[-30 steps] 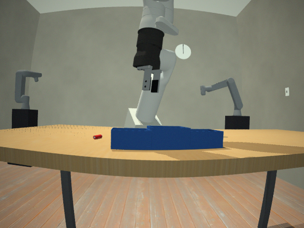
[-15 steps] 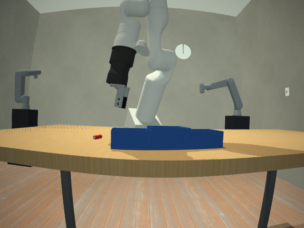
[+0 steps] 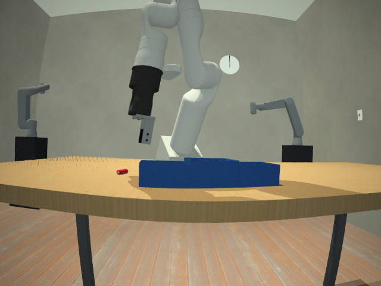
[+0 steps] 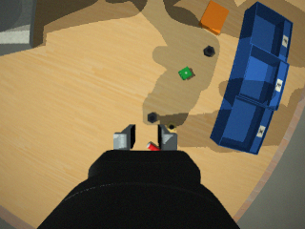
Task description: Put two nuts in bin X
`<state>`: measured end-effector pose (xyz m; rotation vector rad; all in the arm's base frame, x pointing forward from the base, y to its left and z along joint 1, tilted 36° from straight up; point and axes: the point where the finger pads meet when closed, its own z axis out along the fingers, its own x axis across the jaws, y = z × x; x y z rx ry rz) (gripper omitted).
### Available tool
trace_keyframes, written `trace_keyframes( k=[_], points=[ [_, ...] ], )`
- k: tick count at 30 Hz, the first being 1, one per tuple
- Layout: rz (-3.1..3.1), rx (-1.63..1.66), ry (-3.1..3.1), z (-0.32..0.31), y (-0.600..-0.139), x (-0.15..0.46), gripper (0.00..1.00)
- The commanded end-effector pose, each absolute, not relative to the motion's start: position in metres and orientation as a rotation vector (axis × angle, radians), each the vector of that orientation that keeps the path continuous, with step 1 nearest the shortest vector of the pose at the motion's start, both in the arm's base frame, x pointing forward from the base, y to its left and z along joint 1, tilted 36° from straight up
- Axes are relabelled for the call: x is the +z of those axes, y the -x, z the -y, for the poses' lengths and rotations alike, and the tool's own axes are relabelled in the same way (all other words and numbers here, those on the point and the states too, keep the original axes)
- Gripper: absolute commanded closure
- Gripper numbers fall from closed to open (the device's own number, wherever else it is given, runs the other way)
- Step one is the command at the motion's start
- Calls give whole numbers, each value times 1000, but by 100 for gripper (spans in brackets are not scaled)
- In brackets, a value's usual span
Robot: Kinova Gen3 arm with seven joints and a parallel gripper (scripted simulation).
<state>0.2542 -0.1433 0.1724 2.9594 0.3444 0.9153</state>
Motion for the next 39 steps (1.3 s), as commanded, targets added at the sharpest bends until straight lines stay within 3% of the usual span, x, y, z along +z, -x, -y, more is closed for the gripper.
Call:
trace_keyframes(
  k=[1,22,39],
  points=[
    [-579,927,-2900,140,-258,175,36],
    [-1725,838,-2200,135,-258,176,36],
    [-1721,833,-2198,139,-258,175,36]
  ],
)
